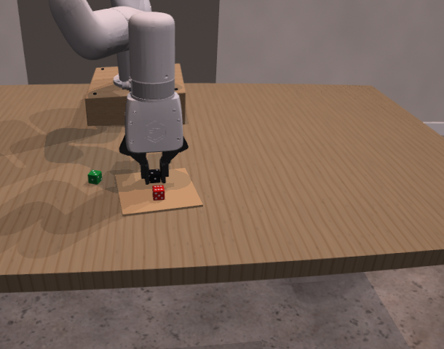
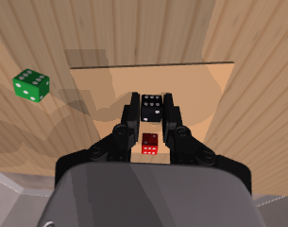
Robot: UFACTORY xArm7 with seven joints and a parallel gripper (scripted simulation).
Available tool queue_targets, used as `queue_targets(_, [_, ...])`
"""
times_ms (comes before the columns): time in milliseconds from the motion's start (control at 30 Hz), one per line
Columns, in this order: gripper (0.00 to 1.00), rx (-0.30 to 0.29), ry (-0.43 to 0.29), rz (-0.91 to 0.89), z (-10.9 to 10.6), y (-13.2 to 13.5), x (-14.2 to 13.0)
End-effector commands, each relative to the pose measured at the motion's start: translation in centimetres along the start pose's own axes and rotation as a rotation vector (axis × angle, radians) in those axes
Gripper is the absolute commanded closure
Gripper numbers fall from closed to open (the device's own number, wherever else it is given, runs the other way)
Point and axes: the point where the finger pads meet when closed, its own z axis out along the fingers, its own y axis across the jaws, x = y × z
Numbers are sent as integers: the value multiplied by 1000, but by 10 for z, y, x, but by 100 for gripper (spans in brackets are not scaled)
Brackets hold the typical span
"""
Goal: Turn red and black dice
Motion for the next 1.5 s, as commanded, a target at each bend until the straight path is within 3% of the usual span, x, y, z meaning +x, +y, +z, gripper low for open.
queue_targets(0, [72, 0, -3, -1, -1, 0, -1])
queue_targets(133, [64, 0, -3, -1, -1, 0, -1])
queue_targets(633, [64, 0, -3, -1, -5, 0, -1])
queue_targets(1233, [64, 0, -3, -1, -79, 0, -1])
queue_targets(1467, [64, 0, -3, -1, -91, 0, -1])
